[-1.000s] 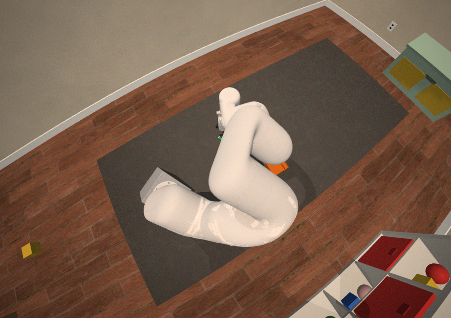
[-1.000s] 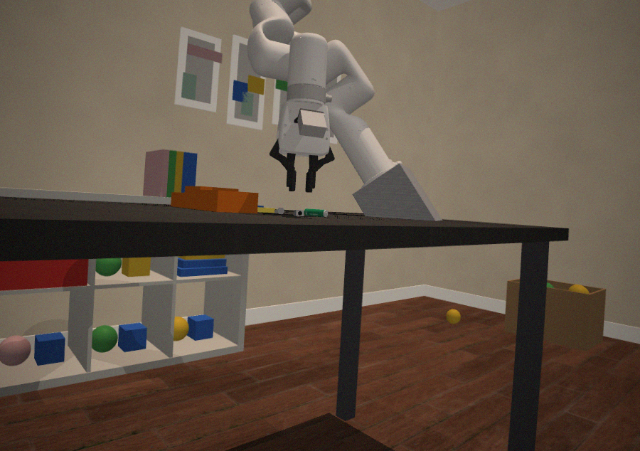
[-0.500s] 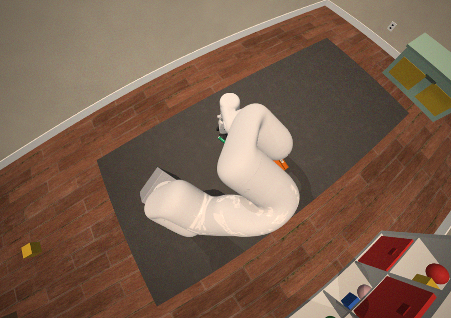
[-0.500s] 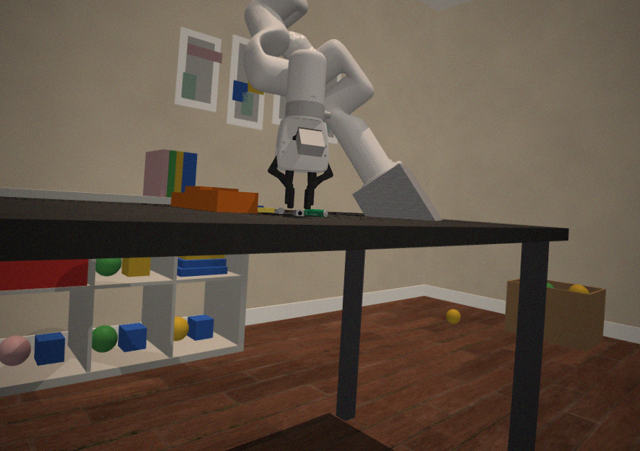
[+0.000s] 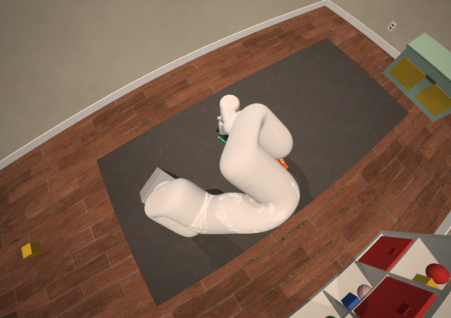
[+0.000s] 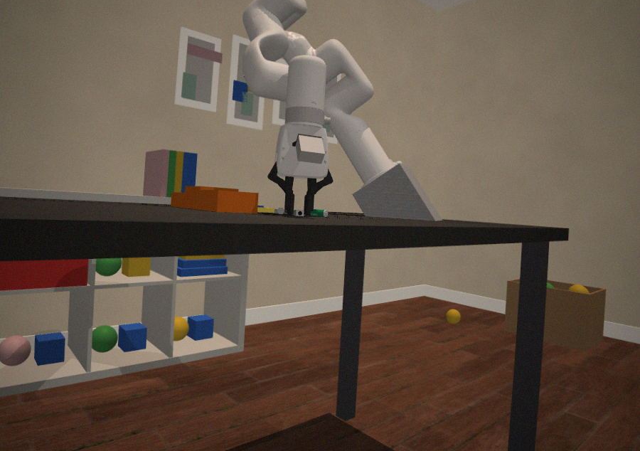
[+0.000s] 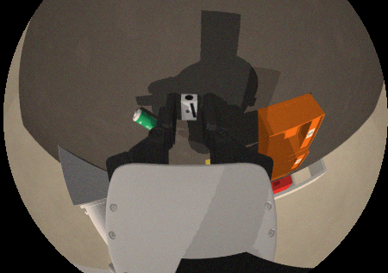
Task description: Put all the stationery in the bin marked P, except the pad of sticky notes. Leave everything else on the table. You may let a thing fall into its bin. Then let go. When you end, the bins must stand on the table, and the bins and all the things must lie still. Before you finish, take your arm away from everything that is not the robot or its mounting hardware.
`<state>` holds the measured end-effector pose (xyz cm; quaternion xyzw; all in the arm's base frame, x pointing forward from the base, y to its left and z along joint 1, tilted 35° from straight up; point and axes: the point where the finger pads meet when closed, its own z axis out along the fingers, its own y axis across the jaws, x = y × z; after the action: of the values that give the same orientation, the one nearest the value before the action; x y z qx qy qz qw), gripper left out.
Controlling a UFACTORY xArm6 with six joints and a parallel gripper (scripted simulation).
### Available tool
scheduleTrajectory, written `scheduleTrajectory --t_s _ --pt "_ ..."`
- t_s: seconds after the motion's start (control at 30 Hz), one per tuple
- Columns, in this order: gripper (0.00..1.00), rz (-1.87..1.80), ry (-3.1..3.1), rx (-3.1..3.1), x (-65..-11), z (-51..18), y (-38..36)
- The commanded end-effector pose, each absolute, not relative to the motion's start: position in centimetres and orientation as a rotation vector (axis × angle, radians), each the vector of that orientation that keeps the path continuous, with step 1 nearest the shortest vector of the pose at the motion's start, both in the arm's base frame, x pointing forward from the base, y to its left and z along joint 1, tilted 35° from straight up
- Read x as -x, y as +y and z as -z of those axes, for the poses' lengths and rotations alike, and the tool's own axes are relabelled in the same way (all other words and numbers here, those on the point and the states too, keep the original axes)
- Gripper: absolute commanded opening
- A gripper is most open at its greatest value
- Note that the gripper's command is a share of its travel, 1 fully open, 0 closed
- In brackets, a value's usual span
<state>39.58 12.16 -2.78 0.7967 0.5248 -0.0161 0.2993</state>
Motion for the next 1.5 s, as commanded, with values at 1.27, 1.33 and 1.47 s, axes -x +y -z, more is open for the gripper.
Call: scheduleTrajectory --t_s 1.27,1.33,1.47 --pt "0.00 0.038 1.394 -2.116 -39.6 2.4 12.4" --pt "0.00 0.038 1.394 -2.116 -39.4 1.9 12.8" --pt "0.00 0.038 1.394 -2.116 -39.0 0.8 13.4"
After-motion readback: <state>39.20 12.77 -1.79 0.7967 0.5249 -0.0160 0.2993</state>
